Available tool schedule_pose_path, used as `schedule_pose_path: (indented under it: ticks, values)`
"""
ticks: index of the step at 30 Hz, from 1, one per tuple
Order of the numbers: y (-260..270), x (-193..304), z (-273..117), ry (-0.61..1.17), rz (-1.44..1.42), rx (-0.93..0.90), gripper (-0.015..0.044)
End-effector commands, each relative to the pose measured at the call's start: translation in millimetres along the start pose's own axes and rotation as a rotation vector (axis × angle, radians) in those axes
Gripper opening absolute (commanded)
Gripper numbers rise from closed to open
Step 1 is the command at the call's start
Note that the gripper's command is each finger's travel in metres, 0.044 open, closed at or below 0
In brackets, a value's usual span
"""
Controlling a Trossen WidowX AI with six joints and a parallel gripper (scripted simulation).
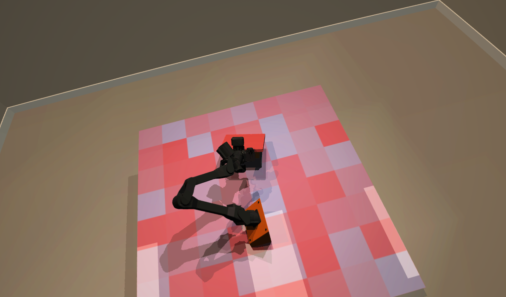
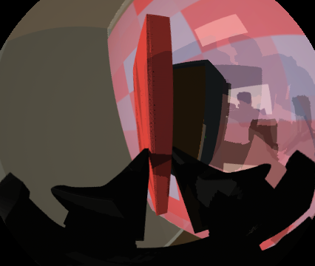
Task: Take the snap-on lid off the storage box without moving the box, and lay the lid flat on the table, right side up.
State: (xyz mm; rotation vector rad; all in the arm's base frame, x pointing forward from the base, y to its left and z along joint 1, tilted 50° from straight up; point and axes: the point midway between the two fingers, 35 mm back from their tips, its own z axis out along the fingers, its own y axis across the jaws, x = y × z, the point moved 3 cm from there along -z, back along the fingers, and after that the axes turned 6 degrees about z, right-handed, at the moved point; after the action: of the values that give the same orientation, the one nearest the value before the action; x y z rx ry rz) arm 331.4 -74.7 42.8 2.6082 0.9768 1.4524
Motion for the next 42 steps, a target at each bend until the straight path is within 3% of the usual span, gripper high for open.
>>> schedule_pose_path:
  ticks: [1, 42]
  values:
    - [8.5, 1.6, -1.2, 0.004, -0.005, -0.003, 0.0]
    - [64.5, 7.7, -19.1, 0.003, -0.007, -0.004, 0.0]
